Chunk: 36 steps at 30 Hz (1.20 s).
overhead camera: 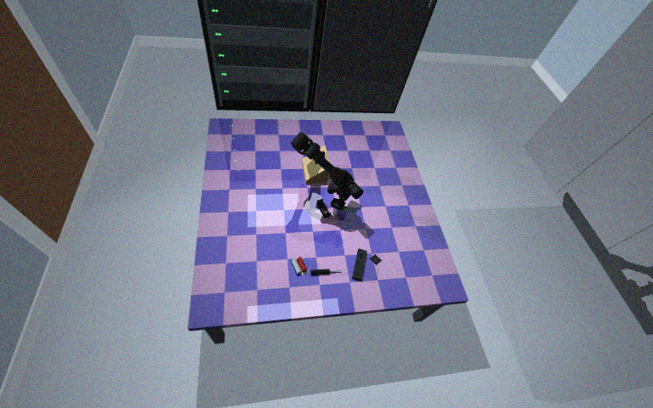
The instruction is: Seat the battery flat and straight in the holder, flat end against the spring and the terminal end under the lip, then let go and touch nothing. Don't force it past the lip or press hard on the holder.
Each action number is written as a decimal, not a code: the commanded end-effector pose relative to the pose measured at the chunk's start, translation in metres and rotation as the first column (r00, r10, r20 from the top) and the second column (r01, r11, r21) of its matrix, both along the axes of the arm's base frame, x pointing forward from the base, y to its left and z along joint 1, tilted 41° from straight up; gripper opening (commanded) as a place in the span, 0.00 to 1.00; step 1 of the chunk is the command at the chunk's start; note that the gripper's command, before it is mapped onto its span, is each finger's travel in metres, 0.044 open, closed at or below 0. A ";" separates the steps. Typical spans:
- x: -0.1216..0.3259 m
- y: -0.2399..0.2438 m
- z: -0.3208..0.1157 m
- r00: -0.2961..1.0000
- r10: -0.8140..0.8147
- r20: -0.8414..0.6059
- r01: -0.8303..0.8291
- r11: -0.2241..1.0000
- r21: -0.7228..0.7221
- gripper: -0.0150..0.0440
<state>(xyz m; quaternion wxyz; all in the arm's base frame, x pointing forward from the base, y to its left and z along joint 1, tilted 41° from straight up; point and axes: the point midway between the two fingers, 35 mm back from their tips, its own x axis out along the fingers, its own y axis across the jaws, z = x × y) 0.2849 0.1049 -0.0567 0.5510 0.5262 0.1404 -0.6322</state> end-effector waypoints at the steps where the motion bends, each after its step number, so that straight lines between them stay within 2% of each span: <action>1: -0.013 0.002 -0.015 0.990 -0.124 0.073 0.130 0.988 -0.083 0.66; 36: -0.006 -0.025 -0.046 0.990 -0.124 0.074 0.130 0.988 -0.084 0.66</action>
